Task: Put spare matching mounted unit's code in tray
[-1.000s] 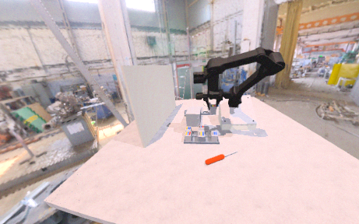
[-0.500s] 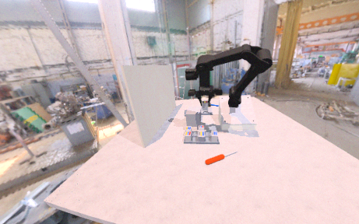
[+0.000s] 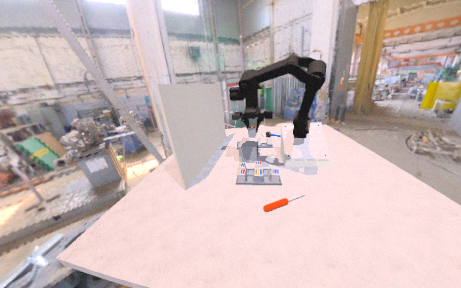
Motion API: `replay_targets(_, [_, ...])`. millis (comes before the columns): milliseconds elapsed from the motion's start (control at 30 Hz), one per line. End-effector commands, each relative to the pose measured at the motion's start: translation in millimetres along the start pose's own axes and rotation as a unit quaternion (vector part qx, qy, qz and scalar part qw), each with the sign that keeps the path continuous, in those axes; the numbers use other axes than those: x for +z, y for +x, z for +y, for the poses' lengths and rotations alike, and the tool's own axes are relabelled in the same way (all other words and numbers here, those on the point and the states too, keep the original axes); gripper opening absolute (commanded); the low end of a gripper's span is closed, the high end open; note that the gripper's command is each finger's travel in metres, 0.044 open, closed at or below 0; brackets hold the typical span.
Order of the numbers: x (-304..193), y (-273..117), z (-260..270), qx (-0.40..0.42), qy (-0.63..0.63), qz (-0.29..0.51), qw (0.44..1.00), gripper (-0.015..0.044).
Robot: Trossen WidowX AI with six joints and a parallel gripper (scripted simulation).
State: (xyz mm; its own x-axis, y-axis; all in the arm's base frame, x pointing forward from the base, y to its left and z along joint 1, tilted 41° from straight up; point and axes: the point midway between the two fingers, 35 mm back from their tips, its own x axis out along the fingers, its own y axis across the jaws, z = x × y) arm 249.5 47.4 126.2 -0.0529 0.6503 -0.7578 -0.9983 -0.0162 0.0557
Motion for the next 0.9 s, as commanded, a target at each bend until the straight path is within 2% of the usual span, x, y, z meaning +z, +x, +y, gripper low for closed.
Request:
replay_targets(0, [-9.8,-2.7,-12.9,-0.003,-0.001,0.001,1.000,0.0000])
replay_targets(867, [-115.2,-9.0,-87.7,-0.005,-0.022,0.011,1.000,0.0000])
